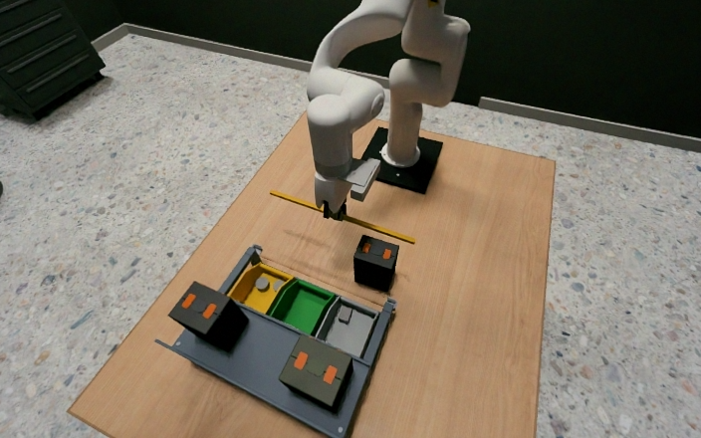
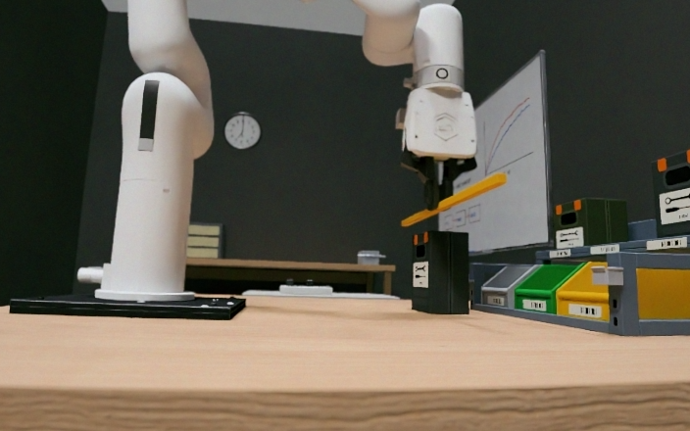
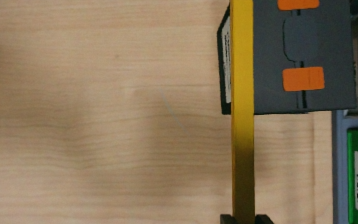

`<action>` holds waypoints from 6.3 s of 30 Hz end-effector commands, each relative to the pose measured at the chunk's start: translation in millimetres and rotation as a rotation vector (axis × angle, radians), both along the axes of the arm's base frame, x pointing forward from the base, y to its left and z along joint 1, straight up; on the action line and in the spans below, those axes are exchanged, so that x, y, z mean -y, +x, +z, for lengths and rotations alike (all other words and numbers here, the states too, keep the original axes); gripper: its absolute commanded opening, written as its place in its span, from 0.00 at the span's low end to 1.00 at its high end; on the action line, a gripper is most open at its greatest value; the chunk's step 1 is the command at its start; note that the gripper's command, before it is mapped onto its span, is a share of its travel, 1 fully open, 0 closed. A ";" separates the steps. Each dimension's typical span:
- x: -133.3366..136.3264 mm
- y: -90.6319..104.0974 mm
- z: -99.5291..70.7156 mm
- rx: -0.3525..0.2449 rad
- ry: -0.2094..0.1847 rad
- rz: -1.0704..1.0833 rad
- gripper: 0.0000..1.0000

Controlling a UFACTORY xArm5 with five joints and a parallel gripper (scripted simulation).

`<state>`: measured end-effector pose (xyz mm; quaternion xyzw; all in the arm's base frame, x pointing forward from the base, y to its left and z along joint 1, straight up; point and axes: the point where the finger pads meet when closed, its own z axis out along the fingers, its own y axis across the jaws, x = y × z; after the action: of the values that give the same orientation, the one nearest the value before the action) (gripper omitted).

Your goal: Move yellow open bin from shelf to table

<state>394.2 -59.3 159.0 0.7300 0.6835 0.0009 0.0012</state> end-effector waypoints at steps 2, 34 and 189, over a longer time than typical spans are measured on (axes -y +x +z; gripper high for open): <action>-0.6 -10.5 1.5 0.005 0.002 0.000 0.00; -4.9 -75.8 1.1 0.005 0.002 0.000 0.00; -7.4 -110.0 -136.4 0.004 0.002 0.000 0.00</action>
<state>282.9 -51.6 25.6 0.7300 0.6835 0.0010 0.0013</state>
